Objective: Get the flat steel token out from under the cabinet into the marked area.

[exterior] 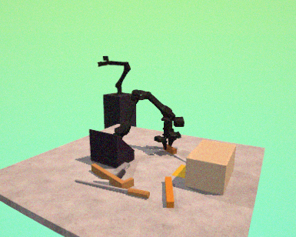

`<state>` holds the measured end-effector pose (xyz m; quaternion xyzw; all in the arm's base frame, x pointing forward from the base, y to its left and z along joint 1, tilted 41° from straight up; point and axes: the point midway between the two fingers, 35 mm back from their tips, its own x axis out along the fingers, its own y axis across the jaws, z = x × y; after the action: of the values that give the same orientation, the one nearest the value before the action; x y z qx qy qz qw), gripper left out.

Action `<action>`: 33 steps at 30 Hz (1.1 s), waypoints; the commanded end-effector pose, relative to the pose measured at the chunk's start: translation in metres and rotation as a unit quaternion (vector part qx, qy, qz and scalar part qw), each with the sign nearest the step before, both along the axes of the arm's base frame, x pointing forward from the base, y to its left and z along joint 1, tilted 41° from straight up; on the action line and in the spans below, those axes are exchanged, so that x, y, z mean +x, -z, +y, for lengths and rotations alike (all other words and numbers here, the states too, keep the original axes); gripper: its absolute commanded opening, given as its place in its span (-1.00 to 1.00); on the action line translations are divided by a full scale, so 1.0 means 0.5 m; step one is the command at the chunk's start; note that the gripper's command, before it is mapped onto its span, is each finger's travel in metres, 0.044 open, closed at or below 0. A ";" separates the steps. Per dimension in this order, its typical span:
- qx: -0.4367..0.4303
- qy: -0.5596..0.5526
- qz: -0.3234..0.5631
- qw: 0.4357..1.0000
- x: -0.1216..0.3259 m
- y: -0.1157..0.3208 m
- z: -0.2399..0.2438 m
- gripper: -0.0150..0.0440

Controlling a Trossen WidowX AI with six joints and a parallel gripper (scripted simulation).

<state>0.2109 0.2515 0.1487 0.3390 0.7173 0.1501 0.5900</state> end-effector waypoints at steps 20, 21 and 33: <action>0.001 -0.005 0.002 1.000 -0.001 0.013 0.014 0.42; 0.001 -0.005 0.003 1.000 -0.001 0.015 0.014 0.42; 0.003 -0.006 0.001 1.000 -0.001 0.011 0.014 -0.02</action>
<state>0.2102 0.2587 0.1425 0.3364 0.7197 0.1543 0.5874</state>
